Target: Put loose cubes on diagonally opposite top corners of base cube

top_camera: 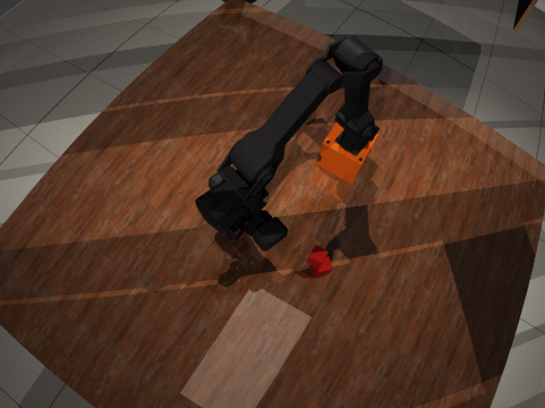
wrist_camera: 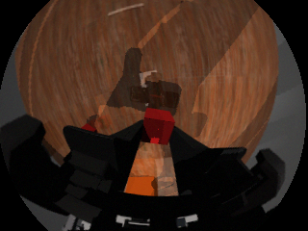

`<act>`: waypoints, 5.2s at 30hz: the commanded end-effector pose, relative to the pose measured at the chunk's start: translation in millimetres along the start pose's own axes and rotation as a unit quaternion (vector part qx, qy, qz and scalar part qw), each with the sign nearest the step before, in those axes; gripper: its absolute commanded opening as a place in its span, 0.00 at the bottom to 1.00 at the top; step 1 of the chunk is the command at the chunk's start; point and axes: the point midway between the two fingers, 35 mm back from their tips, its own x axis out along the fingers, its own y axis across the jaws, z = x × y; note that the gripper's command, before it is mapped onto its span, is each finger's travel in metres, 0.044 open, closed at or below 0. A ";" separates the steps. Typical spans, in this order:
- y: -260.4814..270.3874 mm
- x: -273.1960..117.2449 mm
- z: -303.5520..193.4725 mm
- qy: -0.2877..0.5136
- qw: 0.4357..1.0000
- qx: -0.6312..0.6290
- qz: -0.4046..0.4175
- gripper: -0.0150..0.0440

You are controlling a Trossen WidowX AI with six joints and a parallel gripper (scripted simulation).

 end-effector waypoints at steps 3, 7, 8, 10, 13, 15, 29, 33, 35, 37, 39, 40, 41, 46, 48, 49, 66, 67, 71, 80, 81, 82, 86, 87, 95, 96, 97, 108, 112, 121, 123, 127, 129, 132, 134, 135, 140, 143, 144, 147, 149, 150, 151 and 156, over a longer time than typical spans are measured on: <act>0.1 -17.9 -0.4 0.000 1.000 -0.003 0.001 0.43; 0.0 -30.8 -1.5 0.000 1.000 -0.003 0.001 0.43; 0.0 -34.0 -1.8 0.000 1.000 -0.003 0.001 0.43; -0.1 -40.5 -2.6 0.000 1.000 -0.003 0.001 0.43; -0.2 -50.2 -4.1 0.000 1.000 -0.003 0.001 0.43; -0.2 -54.5 -4.9 0.000 1.000 -0.003 0.001 0.43; 37.2 -52.2 -11.9 0.002 0.995 0.097 0.003 0.43; 49.9 -51.3 -15.3 0.002 0.991 0.132 0.003 0.43; 56.2 -50.9 -17.2 0.003 0.989 0.149 0.003 0.43; 62.5 -50.5 -19.3 0.003 0.986 0.167 0.004 0.43; 68.6 -50.1 -21.4 0.003 0.983 0.184 0.004 0.43; 71.7 -49.9 -22.5 0.003 0.981 0.192 0.004 0.43; 74.8 -49.7 -23.7 0.003 0.980 0.201 0.004 0.43; 89.8 -48.8 -29.9 0.004 0.970 0.244 0.004 0.43; 95.7 -48.5 -32.6 0.004 0.965 0.261 0.004 0.43; 98.6 -48.3 -33.9 0.005 0.963 0.269 0.004 0.43; 145.6 -45.9 -61.6 0.007 0.913 0.409 0.005 0.43; 148.1 -45.8 -63.5 0.007 0.909 0.417 0.005 0.43; 158.2 -45.3 -71.2 0.007 0.894 0.448 0.005 0.43; 179.6 -44.5 -89.8 0.009 0.856 0.517 0.006 0.43; 181.8 -44.4 -92.0 0.009 0.851 0.524 0.006 0.43; 184.1 -44.3 -94.2 0.009 0.847 0.532 0.006 0.43; 189.5 -44.1 -99.8 0.009 0.835 0.550 0.006 0.43; 189.5 -44.1 -99.8 0.009 0.835 0.550 0.006 0.43; 188.9 -27.2 -100.0 0.018 0.826 0.564 0.009 0.43; 188.7 -24.1 -100.1 0.019 0.824 0.566 0.009 0.43; 188.5 -21.0 -100.3 0.021 0.822 0.568 0.010 0.43; 187.9 -13.7 -100.7 0.025 0.818 0.574 0.011 0.43; 188.5 -7.5 -100.5 0.021 0.821 0.570 0.010 0.43; 190.3 14.3 -100.5 0.010 0.832 0.555 0.006 0.43; 190.3 15.9 -100.5 0.009 0.833 0.554 0.006 0.43; 190.3 15.9 -100.5 0.009 0.833 0.554 0.006 0.43; 190.3 15.9 -100.5 0.009 0.833 0.554 0.006 0.43; 190.4 16.2 -100.5 0.009 0.833 0.553 0.006 0.43; 190.4 17.2 -100.5 0.009 0.834 0.551 0.006 0.43; 190.4 17.2 -100.5 0.009 0.834 0.551 0.006 0.43; 190.4 17.2 -100.5 0.009 0.834 0.551 0.006 0.43; 190.4 17.2 -100.5 0.009 0.834 0.551 0.006 0.43; 190.4 17.2 -100.5 0.009 0.834 0.551 0.006 0.43; 190.4 17.2 -100.5 0.009 0.834 0.551 0.006 0.48; 190.4 17.2 -100.5 0.009 0.834 0.551 0.006 0.57; 190.4 17.2 -100.5 0.009 0.834 0.551 0.006 0.60; 190.4 17.2 -100.5 0.009 0.834 0.551 0.006 0.60; 190.5 15.3 -100.5 0.009 0.834 0.552 0.006 0.60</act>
